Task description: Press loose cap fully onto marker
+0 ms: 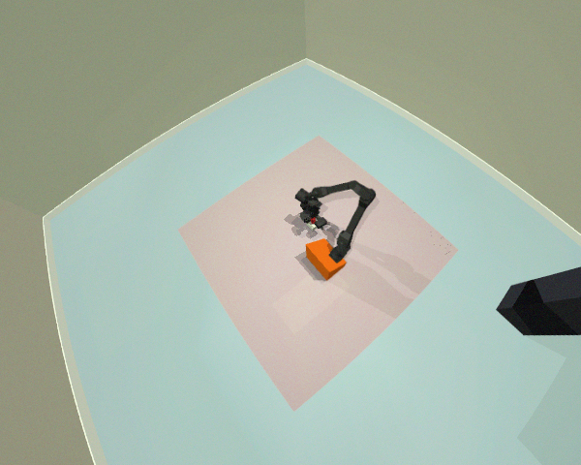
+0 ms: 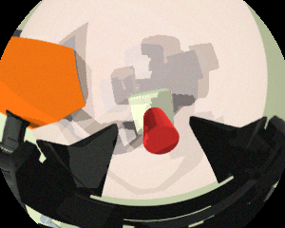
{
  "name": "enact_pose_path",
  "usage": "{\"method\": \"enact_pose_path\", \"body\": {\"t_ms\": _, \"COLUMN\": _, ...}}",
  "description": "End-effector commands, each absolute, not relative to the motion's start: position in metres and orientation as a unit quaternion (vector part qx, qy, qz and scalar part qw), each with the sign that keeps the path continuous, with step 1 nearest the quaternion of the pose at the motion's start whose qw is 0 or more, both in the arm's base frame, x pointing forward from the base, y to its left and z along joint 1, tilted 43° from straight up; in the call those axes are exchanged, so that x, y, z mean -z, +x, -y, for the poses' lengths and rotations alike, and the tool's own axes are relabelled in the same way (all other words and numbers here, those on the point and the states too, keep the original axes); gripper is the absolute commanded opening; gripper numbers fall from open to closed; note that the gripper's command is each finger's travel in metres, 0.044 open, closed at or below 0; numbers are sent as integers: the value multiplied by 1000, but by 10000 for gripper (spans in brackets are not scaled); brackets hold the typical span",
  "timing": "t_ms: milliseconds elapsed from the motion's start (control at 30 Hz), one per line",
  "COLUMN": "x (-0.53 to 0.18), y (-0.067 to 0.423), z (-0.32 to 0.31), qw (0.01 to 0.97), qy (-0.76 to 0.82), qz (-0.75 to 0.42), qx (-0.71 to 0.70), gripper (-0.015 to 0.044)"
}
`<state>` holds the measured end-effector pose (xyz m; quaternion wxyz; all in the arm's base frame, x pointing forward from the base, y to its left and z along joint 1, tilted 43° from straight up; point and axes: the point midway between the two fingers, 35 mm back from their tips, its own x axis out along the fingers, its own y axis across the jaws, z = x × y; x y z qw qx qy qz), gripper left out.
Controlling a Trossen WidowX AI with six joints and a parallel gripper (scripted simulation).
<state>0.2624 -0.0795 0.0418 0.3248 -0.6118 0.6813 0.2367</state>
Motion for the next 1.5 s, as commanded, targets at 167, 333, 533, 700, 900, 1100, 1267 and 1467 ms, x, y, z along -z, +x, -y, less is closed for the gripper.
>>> {"method": "enact_pose_path", "body": {"t_ms": 167, "x": -93, "y": 266, "z": 30, "qw": 328, "qy": -612, "qz": -679, "qx": -237, "gripper": 440}}
{"method": "enact_pose_path", "body": {"t_ms": 333, "x": -93, "y": 266, "z": 30, "qw": 347, "qy": -602, "qz": -686, "qx": -216, "gripper": 387}}
{"method": "enact_pose_path", "body": {"t_ms": 533, "x": -90, "y": 266, "z": 33, "qw": 502, "qy": -480, "qz": -719, "qx": -13, "gripper": 230}}
{"method": "enact_pose_path", "body": {"t_ms": 700, "x": -88, "y": 267, "z": 35, "qw": 604, "qy": -344, "qz": -700, "qx": 163, "gripper": 99}}
{"method": "enact_pose_path", "body": {"t_ms": 900, "x": -86, "y": 267, "z": 37, "qw": 653, "qy": -237, "qz": -662, "qx": 280, "gripper": 0}}
{"method": "enact_pose_path", "body": {"t_ms": 1100, "x": -86, "y": 267, "z": 37, "qw": 653, "qy": -237, "qz": -662, "qx": 280, "gripper": 0}}
{"method": "enact_pose_path", "body": {"t_ms": 1267, "x": -86, "y": 267, "z": 37, "qw": 653, "qy": -237, "qz": -662, "qx": 280, "gripper": 0}}
{"method": "enact_pose_path", "body": {"t_ms": 1467, "x": -86, "y": 267, "z": 37, "qw": 653, "qy": -237, "qz": -662, "qx": 280, "gripper": 0}}
